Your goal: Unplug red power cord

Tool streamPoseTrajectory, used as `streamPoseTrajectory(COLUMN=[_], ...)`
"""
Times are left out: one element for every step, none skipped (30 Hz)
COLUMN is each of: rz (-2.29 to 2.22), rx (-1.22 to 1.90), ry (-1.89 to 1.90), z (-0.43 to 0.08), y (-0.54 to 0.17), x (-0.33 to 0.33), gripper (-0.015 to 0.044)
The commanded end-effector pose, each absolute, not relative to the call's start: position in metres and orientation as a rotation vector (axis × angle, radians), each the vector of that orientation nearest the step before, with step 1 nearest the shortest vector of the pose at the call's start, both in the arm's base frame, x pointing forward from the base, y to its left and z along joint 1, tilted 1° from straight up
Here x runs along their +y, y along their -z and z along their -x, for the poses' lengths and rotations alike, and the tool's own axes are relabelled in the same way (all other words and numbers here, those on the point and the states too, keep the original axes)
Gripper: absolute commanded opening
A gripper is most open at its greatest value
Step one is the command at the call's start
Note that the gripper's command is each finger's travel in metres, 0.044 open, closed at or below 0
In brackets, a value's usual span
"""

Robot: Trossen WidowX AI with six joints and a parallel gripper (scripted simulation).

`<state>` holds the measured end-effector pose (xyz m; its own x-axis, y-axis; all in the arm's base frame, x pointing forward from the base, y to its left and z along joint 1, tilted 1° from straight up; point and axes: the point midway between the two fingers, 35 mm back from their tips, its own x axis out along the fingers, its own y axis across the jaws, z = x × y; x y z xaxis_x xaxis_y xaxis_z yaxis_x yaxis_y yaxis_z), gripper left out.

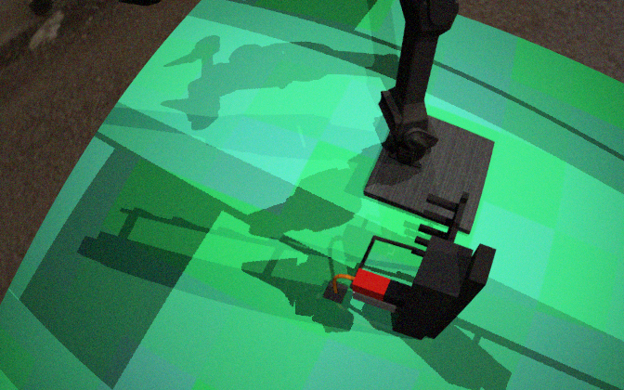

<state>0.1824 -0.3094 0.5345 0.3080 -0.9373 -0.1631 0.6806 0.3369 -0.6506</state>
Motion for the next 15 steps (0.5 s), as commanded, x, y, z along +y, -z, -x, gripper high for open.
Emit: streamPoseTrajectory(rz=[0.51, 0.483, 0.438, 0.382, 0.325, 0.269, 0.212, 0.154, 0.097, 0.04, -0.022, -0.085, -0.146, -0.2, -0.253], rx=[0.579, 0.576, 0.572, 0.567, 0.564, 0.563, 0.564, 0.567, 0.572, 0.579, 0.588, 0.6, 0.613, 0.627, 0.641], ry=[1.129, 1.112, 1.084, 1.055, 1.027, 1.0, 0.975, 0.951, 0.928, 0.906, 0.885, 0.864, 0.847, 0.833, 0.821], z=[-0.184, -0.191, -0.2, -0.211, -0.222, -0.232, -0.241, -0.251, -0.26, -0.268, -0.277, -0.286, -0.294, -0.3, -0.306], y=[-0.533, -0.526, -0.516, -0.505, -0.493, -0.481, -0.47, -0.458, -0.446, -0.434, -0.421, -0.408, -0.395, -0.384, -0.373], x=[-0.309, -0.309, -0.307, -0.305, -0.302, -0.298, -0.294, -0.29, -0.285, -0.279, -0.272, -0.265, -0.257, -0.249, -0.242], gripper=[0.0374, 0.0348, 0.0321, 0.0295, 0.0269, 0.0243, 0.0216, 0.019, 0.0164, 0.016, 0.016, 0.016, 0.016, 0.016, 0.016])
